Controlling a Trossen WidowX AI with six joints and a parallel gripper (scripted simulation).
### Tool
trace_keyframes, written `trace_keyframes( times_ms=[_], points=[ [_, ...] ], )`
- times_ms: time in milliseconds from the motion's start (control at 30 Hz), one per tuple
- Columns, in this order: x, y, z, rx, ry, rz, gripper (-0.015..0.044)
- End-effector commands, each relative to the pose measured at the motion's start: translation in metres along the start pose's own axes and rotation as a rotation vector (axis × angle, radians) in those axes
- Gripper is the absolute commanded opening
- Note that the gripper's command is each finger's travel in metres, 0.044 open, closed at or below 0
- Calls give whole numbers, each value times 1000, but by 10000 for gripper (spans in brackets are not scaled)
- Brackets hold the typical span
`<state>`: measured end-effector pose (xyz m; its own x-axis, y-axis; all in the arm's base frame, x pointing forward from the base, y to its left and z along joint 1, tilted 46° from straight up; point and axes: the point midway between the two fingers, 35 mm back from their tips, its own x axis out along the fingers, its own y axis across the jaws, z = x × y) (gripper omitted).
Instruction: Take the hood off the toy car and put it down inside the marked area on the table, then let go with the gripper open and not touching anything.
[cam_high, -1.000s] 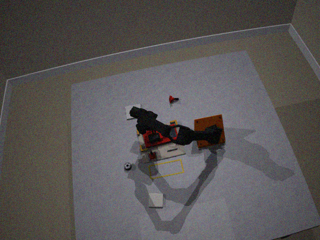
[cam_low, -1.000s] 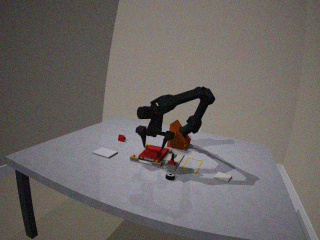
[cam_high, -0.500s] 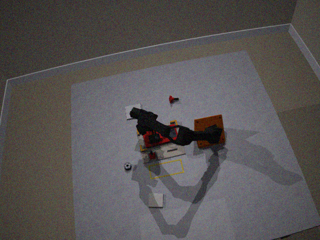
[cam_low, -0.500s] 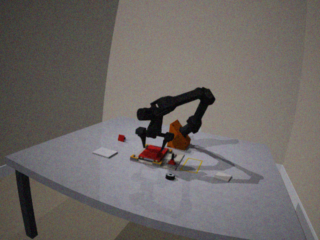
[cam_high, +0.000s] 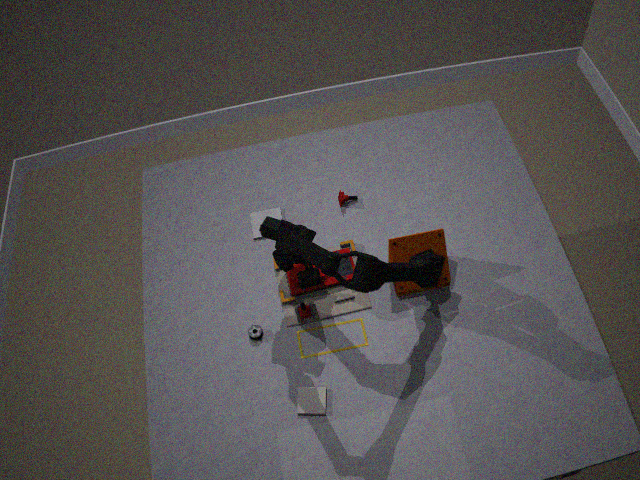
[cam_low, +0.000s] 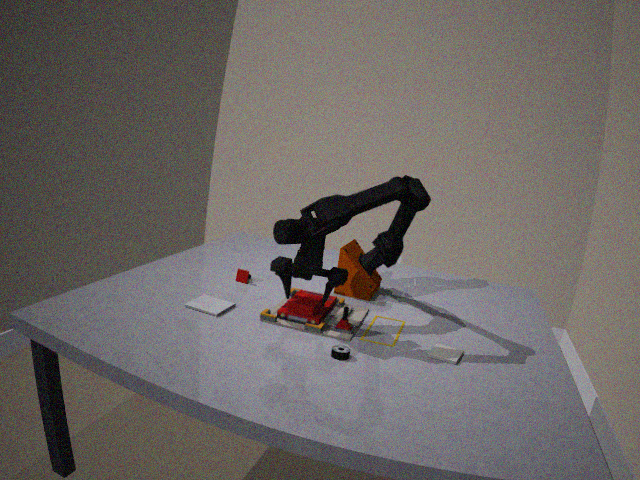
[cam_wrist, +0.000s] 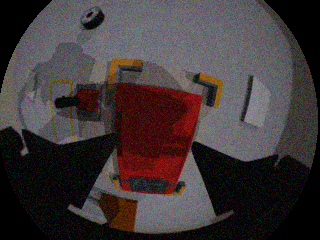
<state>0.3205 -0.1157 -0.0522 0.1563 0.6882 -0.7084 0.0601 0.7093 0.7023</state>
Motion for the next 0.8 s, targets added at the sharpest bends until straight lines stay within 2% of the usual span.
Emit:
trace_keyframes(
  times_ms=[0,267,400,700,767],
  points=[
    [2,0,0,6,-2,3,440],
    [6,0,0,6,-2,3,440],
    [4,0,0,0,0,0,335],
    [4,0,0,0,0,0,275],
    [4,0,0,0,0,0,222]
  ],
)
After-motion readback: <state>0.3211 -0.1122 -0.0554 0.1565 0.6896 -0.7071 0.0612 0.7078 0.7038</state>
